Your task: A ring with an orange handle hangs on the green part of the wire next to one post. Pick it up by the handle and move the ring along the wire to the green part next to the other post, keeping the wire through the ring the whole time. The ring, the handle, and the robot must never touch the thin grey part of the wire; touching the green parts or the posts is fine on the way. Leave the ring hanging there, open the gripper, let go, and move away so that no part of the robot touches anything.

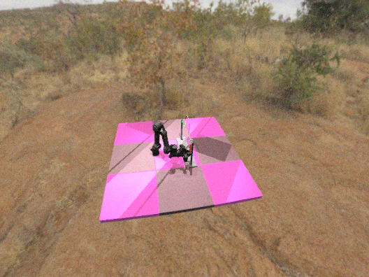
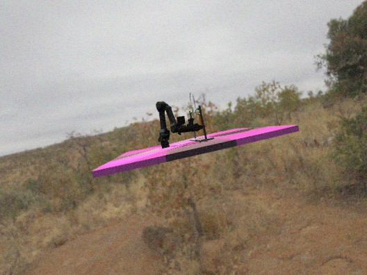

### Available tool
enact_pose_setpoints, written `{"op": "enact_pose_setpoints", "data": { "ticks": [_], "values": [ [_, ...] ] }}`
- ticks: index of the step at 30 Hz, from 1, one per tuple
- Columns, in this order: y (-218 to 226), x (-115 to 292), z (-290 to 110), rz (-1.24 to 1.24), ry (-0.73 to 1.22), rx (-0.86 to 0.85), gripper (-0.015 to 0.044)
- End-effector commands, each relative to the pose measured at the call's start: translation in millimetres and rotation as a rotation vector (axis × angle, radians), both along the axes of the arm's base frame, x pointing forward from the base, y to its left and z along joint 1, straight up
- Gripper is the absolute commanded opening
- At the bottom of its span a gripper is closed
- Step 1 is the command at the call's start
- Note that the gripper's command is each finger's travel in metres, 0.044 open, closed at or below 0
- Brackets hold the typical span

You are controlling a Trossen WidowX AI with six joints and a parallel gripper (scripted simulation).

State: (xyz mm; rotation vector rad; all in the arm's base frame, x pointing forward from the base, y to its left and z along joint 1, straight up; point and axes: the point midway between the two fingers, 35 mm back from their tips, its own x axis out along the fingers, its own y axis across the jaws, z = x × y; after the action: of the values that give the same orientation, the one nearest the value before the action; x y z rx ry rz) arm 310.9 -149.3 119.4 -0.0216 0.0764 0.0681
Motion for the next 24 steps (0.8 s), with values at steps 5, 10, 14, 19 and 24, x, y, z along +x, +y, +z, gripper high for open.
{"op": "enact_pose_setpoints", "data": {
  "ticks": [5, 10, 14, 19, 24],
  "values": [
    [1.2, 8.3, -0.1, -0.002, -0.004, 0.004, 0.0160],
    [1.2, 8.3, -0.1, -0.002, -0.004, 0.004, 0.0160],
    [1.2, 8.3, -0.1, -0.002, -0.004, 0.004, 0.0160],
    [1.2, 8.3, -0.1, -0.002, -0.004, 0.004, 0.0160],
    [1.7, 8.0, -0.5, 0.002, -0.003, 0.000, 0.0107]
  ]
}}
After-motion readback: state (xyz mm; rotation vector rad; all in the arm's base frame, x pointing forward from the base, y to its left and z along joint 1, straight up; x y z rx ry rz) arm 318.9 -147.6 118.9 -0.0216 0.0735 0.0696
